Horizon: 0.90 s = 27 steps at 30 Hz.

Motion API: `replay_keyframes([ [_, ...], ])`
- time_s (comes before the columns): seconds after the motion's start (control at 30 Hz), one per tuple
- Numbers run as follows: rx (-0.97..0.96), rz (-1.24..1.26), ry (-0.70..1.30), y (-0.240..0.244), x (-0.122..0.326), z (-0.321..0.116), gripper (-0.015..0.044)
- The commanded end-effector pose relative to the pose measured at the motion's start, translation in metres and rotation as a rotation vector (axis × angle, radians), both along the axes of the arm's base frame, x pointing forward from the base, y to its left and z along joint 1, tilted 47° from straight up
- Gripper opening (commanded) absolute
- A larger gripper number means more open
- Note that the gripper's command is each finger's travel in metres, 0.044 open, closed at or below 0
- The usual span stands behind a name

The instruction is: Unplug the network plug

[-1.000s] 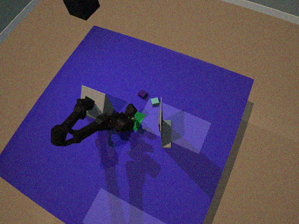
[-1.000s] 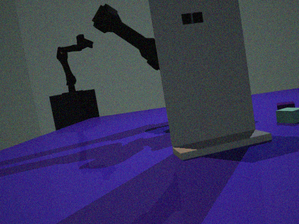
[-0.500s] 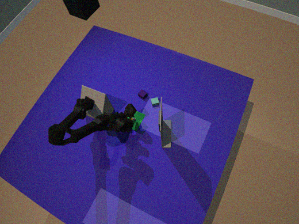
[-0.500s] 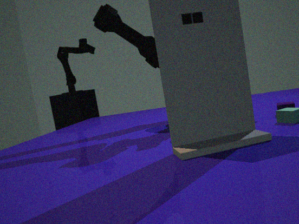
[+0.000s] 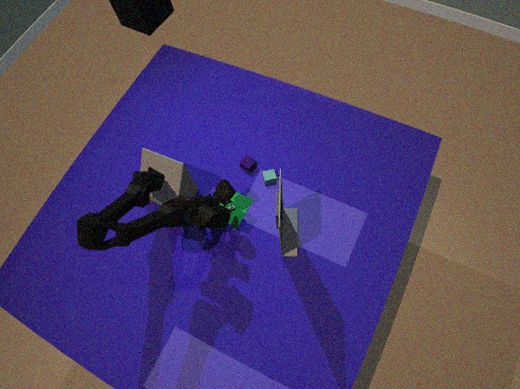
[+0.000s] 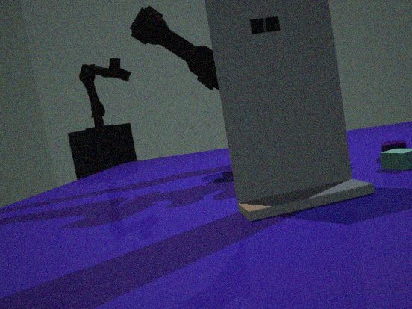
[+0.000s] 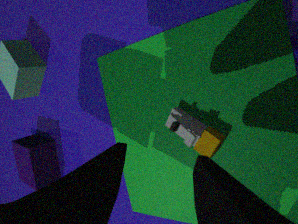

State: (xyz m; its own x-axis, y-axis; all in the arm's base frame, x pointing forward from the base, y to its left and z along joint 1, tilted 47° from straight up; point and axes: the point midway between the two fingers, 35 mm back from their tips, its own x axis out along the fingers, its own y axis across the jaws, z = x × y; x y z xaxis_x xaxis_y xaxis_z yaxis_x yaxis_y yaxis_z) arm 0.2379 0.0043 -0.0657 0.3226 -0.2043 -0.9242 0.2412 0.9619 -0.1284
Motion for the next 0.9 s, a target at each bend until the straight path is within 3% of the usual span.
replay_keyframes([
  [0.0, -0.001, -0.003, -0.001, 0.001, -0.001, 0.003, 0.0156],
  [0.87, 0.003, -0.002, 0.002, 0.023, -0.002, 0.025, 0.0156],
])
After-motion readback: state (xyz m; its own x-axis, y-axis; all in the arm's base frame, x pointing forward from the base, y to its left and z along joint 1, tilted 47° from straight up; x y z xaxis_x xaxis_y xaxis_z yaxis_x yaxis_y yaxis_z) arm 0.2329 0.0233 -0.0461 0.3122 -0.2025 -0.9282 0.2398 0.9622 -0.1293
